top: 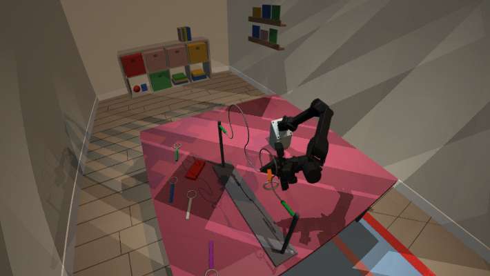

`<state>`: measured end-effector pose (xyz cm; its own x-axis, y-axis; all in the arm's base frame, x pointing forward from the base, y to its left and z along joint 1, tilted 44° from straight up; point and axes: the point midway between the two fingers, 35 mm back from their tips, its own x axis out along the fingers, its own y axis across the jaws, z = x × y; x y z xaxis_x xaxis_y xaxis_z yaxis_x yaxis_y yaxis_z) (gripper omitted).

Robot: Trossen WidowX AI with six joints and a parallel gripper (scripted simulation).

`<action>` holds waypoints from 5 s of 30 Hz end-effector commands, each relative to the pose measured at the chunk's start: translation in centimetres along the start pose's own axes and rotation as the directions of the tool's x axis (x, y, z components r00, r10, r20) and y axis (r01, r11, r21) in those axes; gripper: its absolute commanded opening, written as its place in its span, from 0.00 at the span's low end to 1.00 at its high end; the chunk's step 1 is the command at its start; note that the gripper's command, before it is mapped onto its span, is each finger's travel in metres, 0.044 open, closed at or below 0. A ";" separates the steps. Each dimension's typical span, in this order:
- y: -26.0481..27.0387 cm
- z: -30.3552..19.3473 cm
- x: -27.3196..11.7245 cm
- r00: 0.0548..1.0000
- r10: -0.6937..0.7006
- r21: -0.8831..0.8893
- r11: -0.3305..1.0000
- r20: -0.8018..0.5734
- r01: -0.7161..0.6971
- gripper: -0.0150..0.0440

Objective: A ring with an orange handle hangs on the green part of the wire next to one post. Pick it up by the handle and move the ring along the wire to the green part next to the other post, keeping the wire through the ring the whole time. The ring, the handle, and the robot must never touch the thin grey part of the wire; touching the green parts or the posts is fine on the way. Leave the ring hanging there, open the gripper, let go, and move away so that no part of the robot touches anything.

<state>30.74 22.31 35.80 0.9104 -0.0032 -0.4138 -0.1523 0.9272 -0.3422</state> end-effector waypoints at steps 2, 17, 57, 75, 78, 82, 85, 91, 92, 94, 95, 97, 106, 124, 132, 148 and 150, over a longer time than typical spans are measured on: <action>-1.7 0.1 -0.2 0.999 -0.047 -0.069 0.996 0.007 0.047 0.00; -4.6 0.6 -0.4 0.989 -0.143 -0.243 0.959 0.027 0.145 0.00; -10.4 3.5 -2.0 0.939 -0.323 -0.577 0.748 0.118 0.329 0.00; -12.2 5.3 -3.0 0.918 -0.365 -0.658 0.655 0.155 0.371 0.00; -12.3 5.5 -3.1 0.918 -0.365 -0.659 0.655 0.155 0.371 0.00; -12.4 5.6 -3.2 0.922 -0.358 -0.647 0.670 0.147 0.364 0.00; -12.4 5.6 -3.2 0.928 -0.348 -0.629 0.693 0.137 0.352 0.00; -12.2 5.5 -3.1 0.940 -0.321 -0.583 0.745 0.114 0.325 0.00; -12.1 5.4 -3.1 0.943 -0.315 -0.573 0.755 0.109 0.319 0.00; -12.0 5.3 -3.0 0.948 -0.301 -0.549 0.778 0.099 0.305 0.00; -11.9 5.3 -3.0 0.951 -0.294 -0.536 0.790 0.094 0.297 0.00; -11.7 5.2 -3.0 0.957 -0.279 -0.510 0.812 0.084 0.282 0.00; -10.8 4.7 -2.7 0.979 -0.200 -0.374 0.905 0.043 0.201 0.00; -8.5 4.1 -2.4 1.000 -0.013 -0.057 0.998 0.001 0.013 0.00; -7.4 4.1 -2.4 0.997 0.074 0.090 0.993 0.004 -0.074 0.00; -5.5 4.6 -2.7 0.973 0.228 0.351 0.908 0.044 -0.229 0.00; -5.3 4.7 -2.7 0.968 0.245 0.379 0.892 0.051 -0.246 0.00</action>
<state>31.06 18.98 42.38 0.8669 0.2114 -0.4515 -0.2140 0.9758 0.0459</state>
